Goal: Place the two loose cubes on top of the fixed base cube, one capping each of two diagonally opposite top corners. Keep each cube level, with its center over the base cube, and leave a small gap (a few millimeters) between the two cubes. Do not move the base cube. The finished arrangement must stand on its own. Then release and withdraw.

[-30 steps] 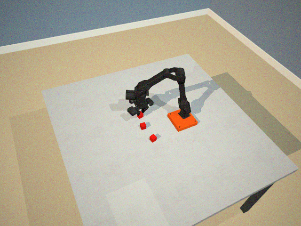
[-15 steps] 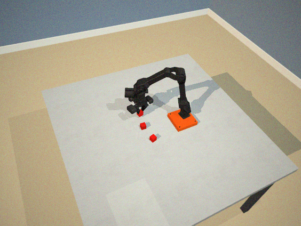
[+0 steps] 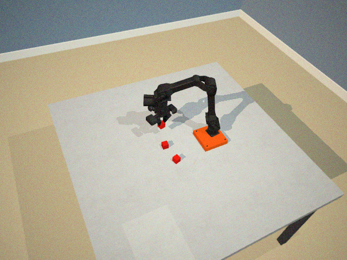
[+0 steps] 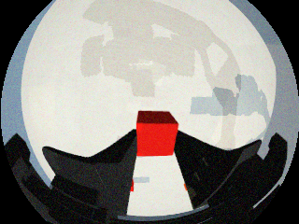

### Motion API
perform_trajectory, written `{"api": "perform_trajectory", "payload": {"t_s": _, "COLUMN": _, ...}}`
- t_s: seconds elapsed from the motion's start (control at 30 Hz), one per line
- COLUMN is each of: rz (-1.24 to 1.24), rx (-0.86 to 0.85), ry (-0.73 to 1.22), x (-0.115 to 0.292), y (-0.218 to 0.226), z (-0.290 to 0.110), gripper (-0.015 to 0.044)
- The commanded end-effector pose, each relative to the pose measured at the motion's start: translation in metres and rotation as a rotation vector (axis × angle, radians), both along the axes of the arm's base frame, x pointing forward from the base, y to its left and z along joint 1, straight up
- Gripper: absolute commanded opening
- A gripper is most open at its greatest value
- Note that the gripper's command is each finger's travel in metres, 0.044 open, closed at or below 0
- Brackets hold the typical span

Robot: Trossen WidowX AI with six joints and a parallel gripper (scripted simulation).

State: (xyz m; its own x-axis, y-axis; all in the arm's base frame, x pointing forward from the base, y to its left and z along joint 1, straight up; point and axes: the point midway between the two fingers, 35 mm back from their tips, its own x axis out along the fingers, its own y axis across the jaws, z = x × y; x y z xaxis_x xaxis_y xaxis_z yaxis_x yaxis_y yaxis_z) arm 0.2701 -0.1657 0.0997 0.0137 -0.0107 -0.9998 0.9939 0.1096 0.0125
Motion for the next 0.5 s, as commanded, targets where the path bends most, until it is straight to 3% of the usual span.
{"api": "perform_trajectory", "payload": {"t_s": 0.0, "rz": -0.005, "rx": -0.01, "ry": -0.008, "x": -0.001, "y": 0.0, "z": 0.015, "gripper": 0.0105}}
{"api": "perform_trajectory", "payload": {"t_s": 0.47, "rz": 0.024, "rx": -0.01, "ry": -0.008, "x": 0.0, "y": 0.01, "z": 0.038, "gripper": 0.0105}}
